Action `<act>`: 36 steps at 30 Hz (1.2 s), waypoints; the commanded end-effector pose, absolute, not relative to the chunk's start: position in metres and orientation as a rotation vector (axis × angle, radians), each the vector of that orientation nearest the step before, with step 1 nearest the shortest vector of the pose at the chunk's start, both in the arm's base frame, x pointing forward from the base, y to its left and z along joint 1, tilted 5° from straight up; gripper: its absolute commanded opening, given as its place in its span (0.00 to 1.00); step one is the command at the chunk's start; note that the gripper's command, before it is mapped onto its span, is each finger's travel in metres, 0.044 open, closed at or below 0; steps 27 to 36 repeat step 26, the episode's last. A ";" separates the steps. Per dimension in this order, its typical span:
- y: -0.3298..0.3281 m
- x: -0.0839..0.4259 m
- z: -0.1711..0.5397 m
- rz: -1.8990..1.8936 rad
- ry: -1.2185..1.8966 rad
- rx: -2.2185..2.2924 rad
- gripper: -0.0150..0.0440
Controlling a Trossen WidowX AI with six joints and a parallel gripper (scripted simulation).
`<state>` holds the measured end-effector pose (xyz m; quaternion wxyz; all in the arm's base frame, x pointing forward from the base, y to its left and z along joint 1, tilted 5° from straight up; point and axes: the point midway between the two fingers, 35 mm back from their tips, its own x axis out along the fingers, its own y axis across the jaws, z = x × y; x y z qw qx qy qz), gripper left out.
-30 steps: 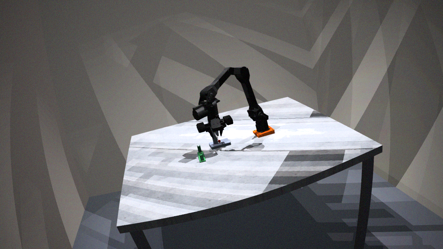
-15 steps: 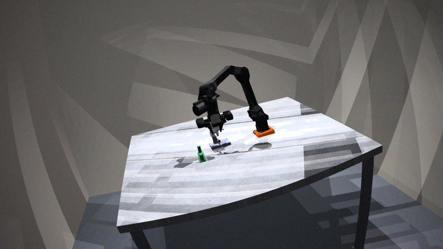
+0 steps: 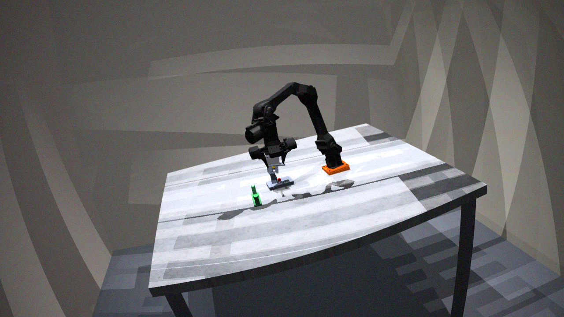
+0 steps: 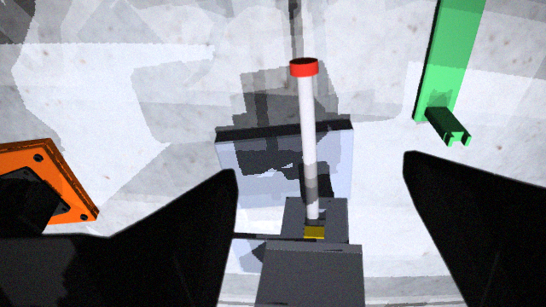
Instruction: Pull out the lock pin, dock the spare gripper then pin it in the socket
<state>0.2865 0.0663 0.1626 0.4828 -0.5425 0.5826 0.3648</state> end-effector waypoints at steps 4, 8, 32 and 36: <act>0.066 0.286 0.162 0.892 1.419 -1.324 1.00; 0.066 0.286 0.162 0.892 1.419 -1.324 1.00; 0.066 0.286 0.162 0.892 1.419 -1.324 1.00; 0.066 0.286 0.162 0.892 1.419 -1.324 1.00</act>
